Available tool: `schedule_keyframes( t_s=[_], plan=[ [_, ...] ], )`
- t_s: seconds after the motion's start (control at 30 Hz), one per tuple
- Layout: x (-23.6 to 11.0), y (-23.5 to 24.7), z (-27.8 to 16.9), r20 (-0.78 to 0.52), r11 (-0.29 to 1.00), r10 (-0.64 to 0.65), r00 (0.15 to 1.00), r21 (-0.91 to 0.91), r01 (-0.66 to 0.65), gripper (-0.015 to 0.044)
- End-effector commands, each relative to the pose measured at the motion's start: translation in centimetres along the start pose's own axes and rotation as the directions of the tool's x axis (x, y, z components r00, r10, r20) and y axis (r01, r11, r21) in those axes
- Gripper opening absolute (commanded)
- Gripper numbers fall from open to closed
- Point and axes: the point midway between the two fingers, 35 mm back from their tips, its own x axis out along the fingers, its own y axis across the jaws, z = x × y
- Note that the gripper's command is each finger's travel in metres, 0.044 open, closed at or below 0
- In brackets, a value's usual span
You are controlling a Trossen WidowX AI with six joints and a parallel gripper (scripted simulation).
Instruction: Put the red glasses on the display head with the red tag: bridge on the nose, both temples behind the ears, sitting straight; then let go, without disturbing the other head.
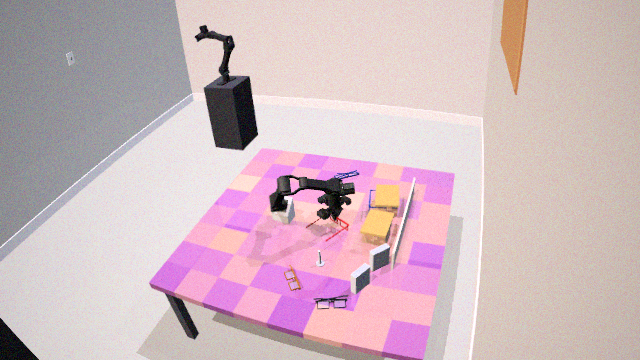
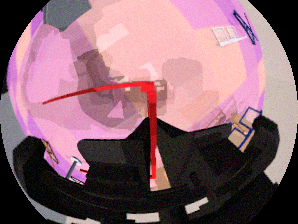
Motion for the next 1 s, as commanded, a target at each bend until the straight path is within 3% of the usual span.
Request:
schedule_keyframes(
  t_s=[0.0,0.6,0.73,0.97],
  plan=[
    [0.5,0.1,0.0,-0.002,1.000,0.007,1.000,-0.008,-0.007,0.0000],
    [2.1,0.4,0.2,-0.003,1.000,0.010,1.000,-0.007,-0.010,0.0000],
    [1.8,0.3,0.2,-0.001,1.000,0.003,1.000,0.001,-0.003,0.0105],
    [1.8,0.3,0.2,-0.001,1.000,0.004,1.000,0.000,-0.004,0.0107]
  ],
)
